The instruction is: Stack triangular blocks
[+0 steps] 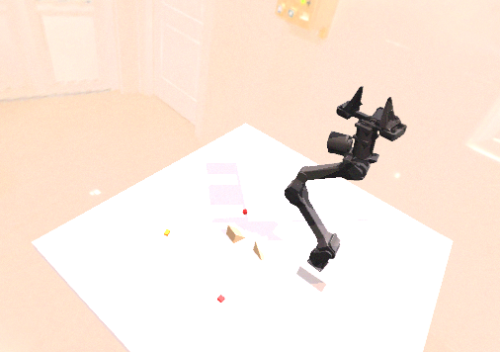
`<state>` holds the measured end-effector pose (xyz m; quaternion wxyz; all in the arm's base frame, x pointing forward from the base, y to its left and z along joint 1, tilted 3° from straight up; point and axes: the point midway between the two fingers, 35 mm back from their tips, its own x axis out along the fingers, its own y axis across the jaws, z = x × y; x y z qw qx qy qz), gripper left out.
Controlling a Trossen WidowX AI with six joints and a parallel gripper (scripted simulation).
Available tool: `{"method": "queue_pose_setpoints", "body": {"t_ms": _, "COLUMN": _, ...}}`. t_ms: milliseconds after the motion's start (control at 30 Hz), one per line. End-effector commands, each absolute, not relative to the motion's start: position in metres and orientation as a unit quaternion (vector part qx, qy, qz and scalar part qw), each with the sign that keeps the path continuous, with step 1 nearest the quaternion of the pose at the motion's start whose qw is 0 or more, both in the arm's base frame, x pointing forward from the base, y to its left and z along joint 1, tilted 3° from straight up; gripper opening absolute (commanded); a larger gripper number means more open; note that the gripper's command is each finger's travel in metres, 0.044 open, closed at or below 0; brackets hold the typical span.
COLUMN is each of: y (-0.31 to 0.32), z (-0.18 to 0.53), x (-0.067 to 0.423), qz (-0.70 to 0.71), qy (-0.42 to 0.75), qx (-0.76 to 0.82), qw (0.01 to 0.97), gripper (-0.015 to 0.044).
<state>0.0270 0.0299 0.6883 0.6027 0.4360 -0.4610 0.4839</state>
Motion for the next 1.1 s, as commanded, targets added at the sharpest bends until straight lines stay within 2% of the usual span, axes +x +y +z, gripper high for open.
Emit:
{"method": "queue_pose_setpoints", "body": {"t_ms": 0, "y": 0.030, "z": 0.689, "x": 0.025, "qz": 0.488, "qy": -0.460, "qx": 0.438, "qw": 0.598, "gripper": 0.0426}}
{"method": "queue_pose_setpoints", "body": {"t_ms": 33, "y": 0.029, "z": 0.690, "x": 0.019, "qz": 0.501, "qy": -0.457, "qx": 0.445, "qw": 0.585, "gripper": 0.0440}}
{"method": "queue_pose_setpoints", "body": {"t_ms": 267, "y": -0.001, "z": 0.696, "x": -0.054, "qz": 0.653, "qy": -0.392, "qx": 0.520, "qw": 0.388, "gripper": 0.0440}}
{"method": "queue_pose_setpoints", "body": {"t_ms": 567, "y": -0.086, "z": 0.686, "x": -0.121, "qz": 0.787, "qy": -0.270, "qx": 0.546, "qw": 0.096, "gripper": 0.0440}}
{"method": "queue_pose_setpoints", "body": {"t_ms": 633, "y": -0.109, "z": 0.681, "x": -0.129, "qz": 0.806, "qy": -0.240, "qx": 0.541, "qw": 0.029, "gripper": 0.0440}}
{"method": "queue_pose_setpoints", "body": {"t_ms": 867, "y": -0.169, "z": 0.666, "x": -0.130, "qz": 0.825, "qy": -0.185, "qx": 0.520, "qw": -0.118, "gripper": 0.0440}}
{"method": "queue_pose_setpoints", "body": {"t_ms": 1067, "y": -0.226, "z": 0.648, "x": -0.118, "qz": 0.828, "qy": -0.124, "qx": 0.481, "qw": -0.259, "gripper": 0.0440}}
